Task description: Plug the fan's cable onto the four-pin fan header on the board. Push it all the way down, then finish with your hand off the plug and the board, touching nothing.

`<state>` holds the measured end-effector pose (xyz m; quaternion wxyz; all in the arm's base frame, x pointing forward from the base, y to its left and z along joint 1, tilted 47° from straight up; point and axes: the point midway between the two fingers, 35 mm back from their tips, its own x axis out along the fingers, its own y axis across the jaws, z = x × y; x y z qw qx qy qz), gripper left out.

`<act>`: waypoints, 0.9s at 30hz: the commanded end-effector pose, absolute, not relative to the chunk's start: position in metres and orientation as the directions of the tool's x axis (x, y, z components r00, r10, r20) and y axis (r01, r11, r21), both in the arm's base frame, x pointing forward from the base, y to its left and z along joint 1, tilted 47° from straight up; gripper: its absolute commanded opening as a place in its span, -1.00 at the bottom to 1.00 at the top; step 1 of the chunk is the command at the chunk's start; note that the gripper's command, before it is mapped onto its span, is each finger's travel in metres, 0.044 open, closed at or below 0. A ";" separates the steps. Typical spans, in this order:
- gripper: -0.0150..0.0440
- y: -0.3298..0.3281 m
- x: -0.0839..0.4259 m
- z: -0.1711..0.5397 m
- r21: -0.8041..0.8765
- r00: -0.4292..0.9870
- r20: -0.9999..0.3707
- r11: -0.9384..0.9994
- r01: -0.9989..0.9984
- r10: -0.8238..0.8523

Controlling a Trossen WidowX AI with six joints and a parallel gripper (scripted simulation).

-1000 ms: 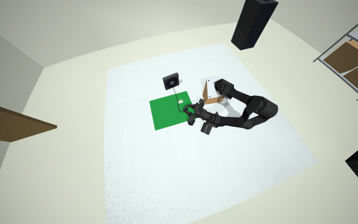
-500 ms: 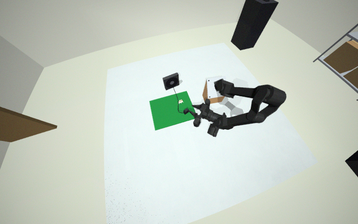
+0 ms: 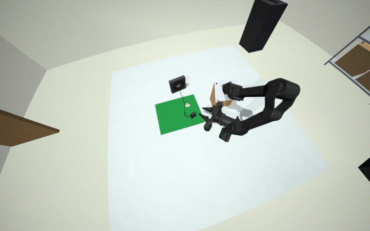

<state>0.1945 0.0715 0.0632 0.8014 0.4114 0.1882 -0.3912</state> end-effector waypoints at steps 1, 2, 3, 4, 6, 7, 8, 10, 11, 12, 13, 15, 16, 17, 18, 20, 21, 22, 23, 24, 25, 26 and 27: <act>0.20 0.067 0.193 0.058 0.445 0.566 -0.674 0.350 0.824 -0.476; 0.20 0.066 0.193 0.056 0.424 0.548 -0.687 0.349 0.836 -0.476; 0.20 0.065 0.192 0.054 0.403 0.531 -0.701 0.349 0.846 -0.477; 0.20 0.063 0.191 0.052 0.383 0.513 -0.714 0.348 0.856 -0.476; 0.20 0.061 0.190 0.048 0.343 0.478 -0.740 0.346 0.873 -0.473; 0.20 0.060 0.190 0.046 0.323 0.460 -0.752 0.345 0.881 -0.471; 0.20 0.058 0.189 0.045 0.303 0.443 -0.765 0.345 0.888 -0.468; 0.20 0.056 0.188 0.041 0.264 0.407 -0.788 0.344 0.901 -0.461; 0.20 0.055 0.187 0.039 0.245 0.390 -0.800 0.344 0.906 -0.457; 0.20 0.055 0.186 0.038 0.227 0.372 -0.811 0.344 0.911 -0.452; 0.20 0.054 0.186 0.036 0.208 0.355 -0.822 0.344 0.916 -0.446; 0.20 0.052 0.184 0.033 0.173 0.320 -0.842 0.345 0.923 -0.434; 0.20 0.052 0.184 0.032 0.156 0.303 -0.852 0.346 0.925 -0.426; 0.20 0.051 0.183 0.030 0.139 0.286 -0.862 0.347 0.927 -0.419; 0.20 0.050 0.182 0.029 0.123 0.269 -0.871 0.348 0.929 -0.410; 0.20 0.049 0.181 0.026 0.093 0.236 -0.889 0.352 0.932 -0.392; 0.20 0.049 0.180 0.025 0.078 0.220 -0.897 0.354 0.932 -0.382; 0.20 0.049 0.179 0.024 0.064 0.205 -0.905 0.356 0.932 -0.372; 0.20 0.048 0.179 0.023 0.051 0.189 -0.913 0.359 0.932 -0.361; 0.20 0.048 0.178 0.021 0.038 0.174 -0.921 0.361 0.932 -0.350; 0.20 0.048 0.177 0.020 0.026 0.159 -0.928 0.364 0.931 -0.338; 0.20 0.048 0.177 0.019 0.015 0.144 -0.935 0.368 0.930 -0.326; 0.20 0.047 0.176 0.018 0.004 0.130 -0.941 0.371 0.928 -0.313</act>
